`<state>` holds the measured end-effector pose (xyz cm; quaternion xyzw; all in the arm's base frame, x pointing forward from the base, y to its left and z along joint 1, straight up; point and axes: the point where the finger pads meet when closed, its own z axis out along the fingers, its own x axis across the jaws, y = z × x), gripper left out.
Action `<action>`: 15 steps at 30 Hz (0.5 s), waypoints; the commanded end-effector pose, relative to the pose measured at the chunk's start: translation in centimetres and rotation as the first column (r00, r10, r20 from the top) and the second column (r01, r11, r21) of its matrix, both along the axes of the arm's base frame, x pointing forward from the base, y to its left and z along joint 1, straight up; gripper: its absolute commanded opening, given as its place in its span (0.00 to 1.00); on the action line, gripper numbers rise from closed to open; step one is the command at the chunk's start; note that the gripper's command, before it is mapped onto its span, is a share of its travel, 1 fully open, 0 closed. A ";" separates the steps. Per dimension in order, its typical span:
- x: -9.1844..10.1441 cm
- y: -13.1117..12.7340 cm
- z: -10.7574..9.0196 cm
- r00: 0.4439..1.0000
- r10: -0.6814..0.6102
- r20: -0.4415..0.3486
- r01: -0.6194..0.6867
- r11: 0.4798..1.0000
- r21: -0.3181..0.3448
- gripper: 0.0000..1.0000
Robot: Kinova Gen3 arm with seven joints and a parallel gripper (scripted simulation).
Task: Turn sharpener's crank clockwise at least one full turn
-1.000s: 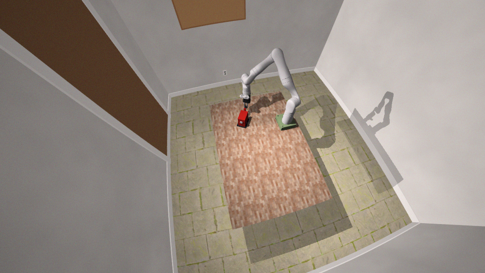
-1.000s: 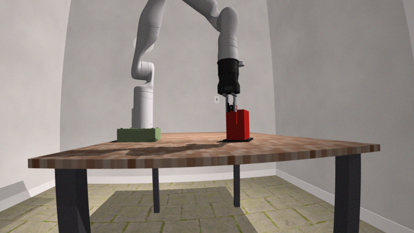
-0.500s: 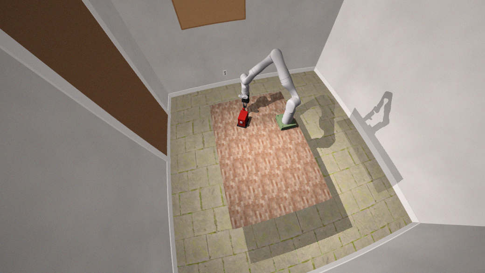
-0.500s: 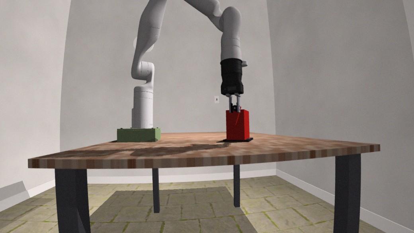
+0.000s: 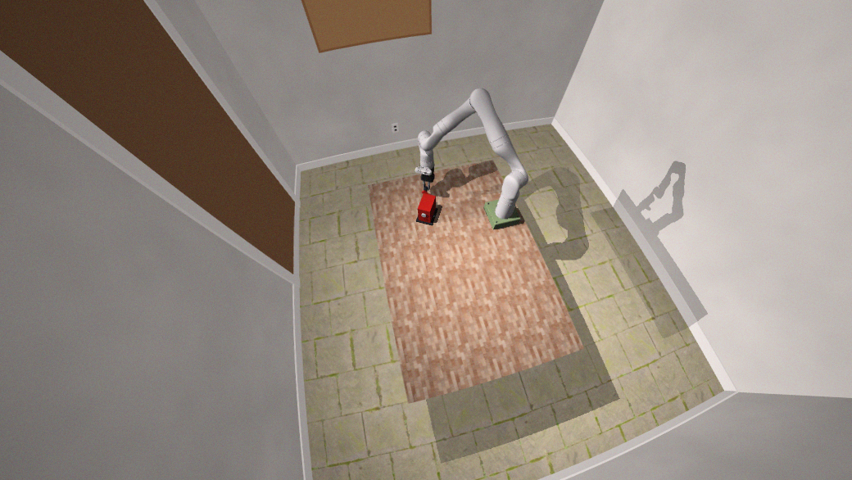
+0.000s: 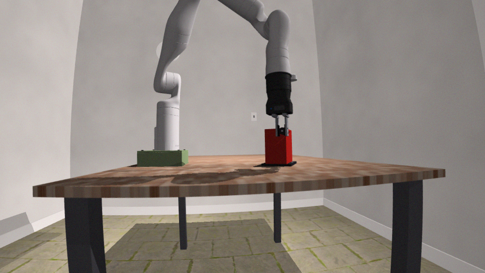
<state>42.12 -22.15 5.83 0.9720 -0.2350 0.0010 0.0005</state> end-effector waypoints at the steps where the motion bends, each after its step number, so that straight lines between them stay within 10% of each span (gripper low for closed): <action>1: 0.9 -0.4 -0.8 1.000 0.006 0.001 -0.006 1.000 -0.002 0.00; 15: 1.5 -0.7 -3.2 1.000 0.006 0.001 -0.006 1.000 -0.002 0.00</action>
